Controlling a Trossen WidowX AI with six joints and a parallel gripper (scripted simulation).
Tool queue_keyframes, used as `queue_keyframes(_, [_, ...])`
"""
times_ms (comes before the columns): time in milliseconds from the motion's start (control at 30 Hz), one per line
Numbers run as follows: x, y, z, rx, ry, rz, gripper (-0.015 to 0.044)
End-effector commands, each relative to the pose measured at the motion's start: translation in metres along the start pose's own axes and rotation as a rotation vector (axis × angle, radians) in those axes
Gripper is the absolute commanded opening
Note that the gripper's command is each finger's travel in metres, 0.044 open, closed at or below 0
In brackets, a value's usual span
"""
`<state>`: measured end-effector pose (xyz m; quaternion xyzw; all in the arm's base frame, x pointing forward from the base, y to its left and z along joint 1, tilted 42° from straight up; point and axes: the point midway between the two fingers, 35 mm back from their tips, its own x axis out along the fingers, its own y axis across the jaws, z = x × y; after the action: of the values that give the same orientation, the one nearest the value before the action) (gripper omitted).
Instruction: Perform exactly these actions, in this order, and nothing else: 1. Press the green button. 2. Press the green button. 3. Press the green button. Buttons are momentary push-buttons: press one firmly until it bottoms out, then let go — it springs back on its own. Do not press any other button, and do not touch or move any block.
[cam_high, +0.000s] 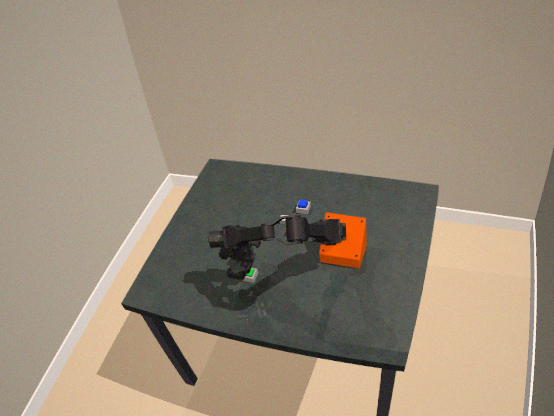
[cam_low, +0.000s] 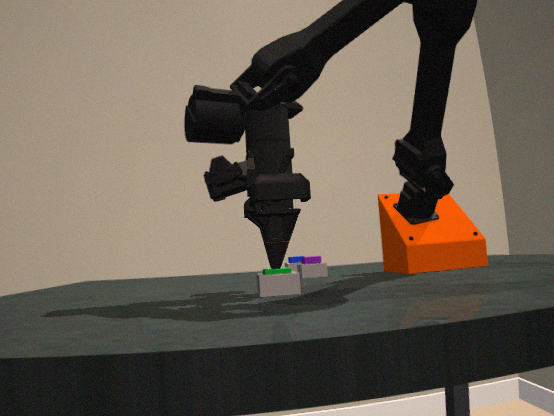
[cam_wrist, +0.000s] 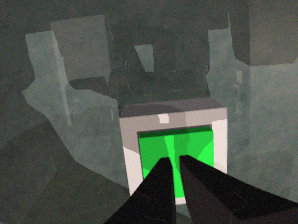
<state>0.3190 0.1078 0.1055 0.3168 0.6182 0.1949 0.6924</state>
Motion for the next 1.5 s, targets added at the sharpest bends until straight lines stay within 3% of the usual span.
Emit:
queue_keyframes(0, [0.001, -0.001, -0.001, 0.004, 0.002, -0.006, 0.0020])
queue_keyframes(167, [-0.033, -0.001, -0.001, 0.004, 0.002, -0.008, 0.0020])
queue_keyframes(1467, [0.001, -0.001, -0.001, 0.004, 0.002, -0.006, 0.0020])
